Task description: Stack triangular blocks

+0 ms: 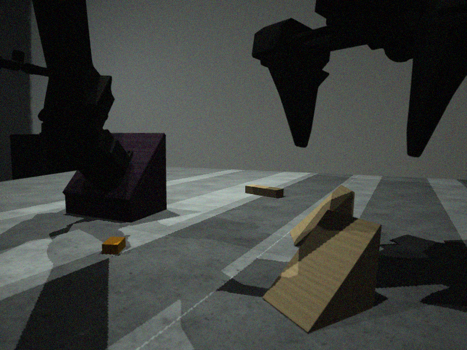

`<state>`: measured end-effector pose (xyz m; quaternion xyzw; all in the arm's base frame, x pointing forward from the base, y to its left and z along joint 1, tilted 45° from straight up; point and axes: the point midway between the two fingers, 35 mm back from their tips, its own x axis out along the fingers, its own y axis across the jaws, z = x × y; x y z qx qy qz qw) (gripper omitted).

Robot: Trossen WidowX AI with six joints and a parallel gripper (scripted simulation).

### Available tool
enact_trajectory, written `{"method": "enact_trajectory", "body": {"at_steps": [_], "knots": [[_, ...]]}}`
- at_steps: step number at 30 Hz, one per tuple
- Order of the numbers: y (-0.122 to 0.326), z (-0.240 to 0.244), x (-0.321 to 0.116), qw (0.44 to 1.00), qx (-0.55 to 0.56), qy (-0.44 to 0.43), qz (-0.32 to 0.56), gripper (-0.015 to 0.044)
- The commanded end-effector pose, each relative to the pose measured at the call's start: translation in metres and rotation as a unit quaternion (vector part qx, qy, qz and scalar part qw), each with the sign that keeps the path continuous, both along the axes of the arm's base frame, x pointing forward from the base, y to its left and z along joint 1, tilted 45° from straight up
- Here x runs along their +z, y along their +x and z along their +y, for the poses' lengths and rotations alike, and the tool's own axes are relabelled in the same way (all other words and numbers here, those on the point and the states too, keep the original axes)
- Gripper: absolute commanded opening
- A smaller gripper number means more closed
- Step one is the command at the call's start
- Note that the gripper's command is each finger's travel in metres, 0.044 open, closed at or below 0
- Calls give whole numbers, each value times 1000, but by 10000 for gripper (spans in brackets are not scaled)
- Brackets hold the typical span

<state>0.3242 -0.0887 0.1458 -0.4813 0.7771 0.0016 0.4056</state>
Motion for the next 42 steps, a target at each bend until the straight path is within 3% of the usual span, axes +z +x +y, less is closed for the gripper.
{"method": "enact_trajectory", "body": {"at_steps": [1, 42], "knots": [[-1, -5, -2, 1000, -4, -7, 0, 440], [-12, -57, -43, 999, -33, -19, -28, 440]]}}
